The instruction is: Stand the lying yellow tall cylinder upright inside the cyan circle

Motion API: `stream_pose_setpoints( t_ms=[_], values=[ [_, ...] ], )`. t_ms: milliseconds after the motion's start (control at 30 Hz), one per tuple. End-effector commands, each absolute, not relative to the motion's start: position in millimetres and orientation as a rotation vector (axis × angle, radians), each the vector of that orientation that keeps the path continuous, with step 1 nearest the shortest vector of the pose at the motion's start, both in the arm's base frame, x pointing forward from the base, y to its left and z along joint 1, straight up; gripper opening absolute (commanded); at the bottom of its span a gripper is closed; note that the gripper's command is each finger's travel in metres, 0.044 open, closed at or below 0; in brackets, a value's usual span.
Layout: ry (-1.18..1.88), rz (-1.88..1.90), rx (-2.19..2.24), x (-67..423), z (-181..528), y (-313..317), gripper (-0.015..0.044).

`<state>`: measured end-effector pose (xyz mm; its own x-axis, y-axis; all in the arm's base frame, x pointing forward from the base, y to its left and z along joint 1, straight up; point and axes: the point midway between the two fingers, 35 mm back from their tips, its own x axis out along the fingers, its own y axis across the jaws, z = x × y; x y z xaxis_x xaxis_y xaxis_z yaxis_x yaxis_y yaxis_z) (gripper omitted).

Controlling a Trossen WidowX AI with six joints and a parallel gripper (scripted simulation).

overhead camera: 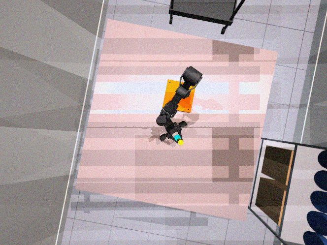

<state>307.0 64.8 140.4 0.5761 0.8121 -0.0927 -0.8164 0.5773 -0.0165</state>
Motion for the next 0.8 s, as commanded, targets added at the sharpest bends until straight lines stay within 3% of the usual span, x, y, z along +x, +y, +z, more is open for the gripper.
stream_pose_setpoints(
  t_ms=[0, 767],
  values=[
    [0.072, 0.958, -0.06, 306, 141, 65, 0.0105],
    [0.073, 0.958, -0.059, 311, 119, 64, 0.0105]
  ],
)
